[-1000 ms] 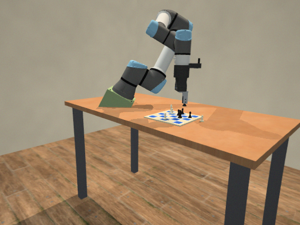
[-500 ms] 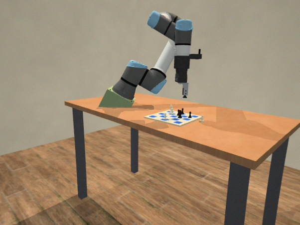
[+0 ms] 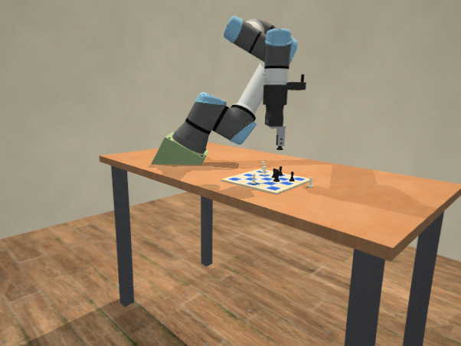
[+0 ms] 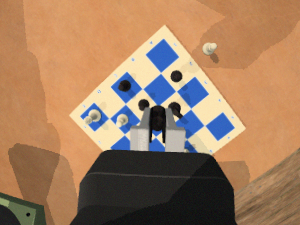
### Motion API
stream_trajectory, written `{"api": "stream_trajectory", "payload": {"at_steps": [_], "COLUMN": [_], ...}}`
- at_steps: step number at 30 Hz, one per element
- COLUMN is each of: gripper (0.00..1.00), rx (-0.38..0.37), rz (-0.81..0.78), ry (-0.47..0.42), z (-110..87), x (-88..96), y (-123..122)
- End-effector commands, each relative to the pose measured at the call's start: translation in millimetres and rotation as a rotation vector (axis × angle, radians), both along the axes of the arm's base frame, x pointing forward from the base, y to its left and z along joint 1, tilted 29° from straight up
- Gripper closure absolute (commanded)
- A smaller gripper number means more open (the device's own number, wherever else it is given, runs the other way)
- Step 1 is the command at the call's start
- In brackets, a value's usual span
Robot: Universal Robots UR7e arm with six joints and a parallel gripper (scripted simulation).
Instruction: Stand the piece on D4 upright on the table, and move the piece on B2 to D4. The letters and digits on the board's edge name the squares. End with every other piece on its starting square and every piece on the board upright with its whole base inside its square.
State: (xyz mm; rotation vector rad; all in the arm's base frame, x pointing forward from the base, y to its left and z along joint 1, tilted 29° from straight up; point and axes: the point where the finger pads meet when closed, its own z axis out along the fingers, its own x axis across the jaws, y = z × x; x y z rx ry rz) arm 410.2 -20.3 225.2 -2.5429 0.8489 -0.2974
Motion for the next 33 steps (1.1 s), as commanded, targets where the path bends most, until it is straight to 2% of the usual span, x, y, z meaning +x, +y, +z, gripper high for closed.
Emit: {"api": "stream_trajectory", "payload": {"at_steps": [1,5,8,28,33], "gripper": [1.00,1.00,1.00,1.00,1.00], "rx": [0.006,0.015,0.019,0.018,0.017], "rz": [-0.019,-0.033,-0.038,-0.039,-0.039], "ry": [0.009,0.012,0.012,0.013,0.013], "z": [-21.2,-37.1,-42.0,-44.3,-54.7], "x": [-22.8,-42.4,-49.0,-48.9,-45.0], "y": [-33,-55,-61,-61,-58]}}
